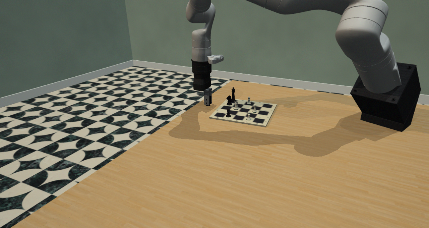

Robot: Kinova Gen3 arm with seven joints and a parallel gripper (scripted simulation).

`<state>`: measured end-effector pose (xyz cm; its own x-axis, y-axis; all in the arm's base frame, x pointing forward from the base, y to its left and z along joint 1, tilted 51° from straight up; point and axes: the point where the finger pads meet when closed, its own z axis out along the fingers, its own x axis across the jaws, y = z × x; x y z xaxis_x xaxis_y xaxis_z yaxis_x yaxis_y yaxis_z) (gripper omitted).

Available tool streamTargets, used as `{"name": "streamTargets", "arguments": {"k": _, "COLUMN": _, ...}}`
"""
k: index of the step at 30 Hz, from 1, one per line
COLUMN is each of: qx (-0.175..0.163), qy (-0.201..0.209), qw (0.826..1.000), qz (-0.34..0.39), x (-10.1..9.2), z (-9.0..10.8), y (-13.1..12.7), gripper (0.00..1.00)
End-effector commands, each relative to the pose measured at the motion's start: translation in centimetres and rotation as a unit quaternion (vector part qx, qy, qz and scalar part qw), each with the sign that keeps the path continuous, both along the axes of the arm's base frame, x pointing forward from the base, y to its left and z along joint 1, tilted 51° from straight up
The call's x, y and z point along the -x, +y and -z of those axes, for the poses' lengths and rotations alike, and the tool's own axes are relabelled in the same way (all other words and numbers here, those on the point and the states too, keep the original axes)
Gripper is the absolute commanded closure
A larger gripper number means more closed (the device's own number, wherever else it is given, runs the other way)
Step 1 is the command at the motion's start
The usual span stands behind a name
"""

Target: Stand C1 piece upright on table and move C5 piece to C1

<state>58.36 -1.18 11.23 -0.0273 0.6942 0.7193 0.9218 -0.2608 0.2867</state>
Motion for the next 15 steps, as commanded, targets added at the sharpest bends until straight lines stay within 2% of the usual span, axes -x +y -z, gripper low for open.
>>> {"name": "streamTargets", "arguments": {"k": 1, "qx": -0.002, "qy": 0.004, "qw": 1.0, "qz": -0.003, "x": -0.14, "z": 0.83, "y": 0.82, "gripper": 1.0}}
{"name": "streamTargets", "arguments": {"k": 15, "qx": -0.002, "qy": 0.004, "qw": 1.0, "qz": -0.003, "x": -0.36, "z": 1.19, "y": 1.21, "gripper": 1.0}}
